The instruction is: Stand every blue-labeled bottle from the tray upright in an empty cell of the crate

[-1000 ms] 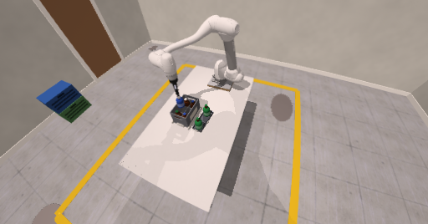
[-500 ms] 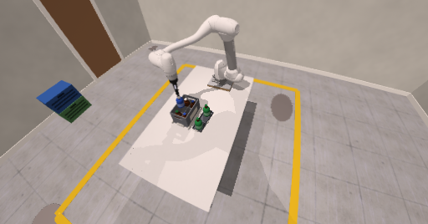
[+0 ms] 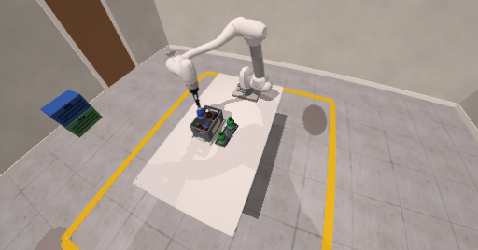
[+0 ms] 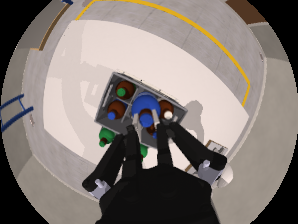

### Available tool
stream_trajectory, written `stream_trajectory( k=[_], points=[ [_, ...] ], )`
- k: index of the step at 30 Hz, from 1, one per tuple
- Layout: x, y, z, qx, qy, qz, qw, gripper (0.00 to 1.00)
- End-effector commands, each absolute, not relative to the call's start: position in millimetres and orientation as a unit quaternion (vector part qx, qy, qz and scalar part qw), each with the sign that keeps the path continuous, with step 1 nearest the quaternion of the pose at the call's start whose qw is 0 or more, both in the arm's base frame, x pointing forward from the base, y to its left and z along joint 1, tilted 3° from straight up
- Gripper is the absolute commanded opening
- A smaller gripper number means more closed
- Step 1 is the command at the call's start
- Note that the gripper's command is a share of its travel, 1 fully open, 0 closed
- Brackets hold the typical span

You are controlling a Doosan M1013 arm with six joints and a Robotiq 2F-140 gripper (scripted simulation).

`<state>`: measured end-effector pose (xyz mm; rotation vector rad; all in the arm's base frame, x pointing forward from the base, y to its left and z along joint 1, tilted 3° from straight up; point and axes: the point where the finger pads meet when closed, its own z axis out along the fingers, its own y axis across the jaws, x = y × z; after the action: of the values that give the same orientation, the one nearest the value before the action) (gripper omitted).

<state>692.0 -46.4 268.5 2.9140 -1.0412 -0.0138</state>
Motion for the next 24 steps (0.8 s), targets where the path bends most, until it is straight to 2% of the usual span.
stream_trajectory(
  k=[1,24],
  points=[
    [692.0,-46.4,268.4,0.941,-0.336,-0.004,0.024,0.00],
    [691.6,-47.0,254.1,0.941,-0.336,-0.004,0.024,0.00]
  ],
)
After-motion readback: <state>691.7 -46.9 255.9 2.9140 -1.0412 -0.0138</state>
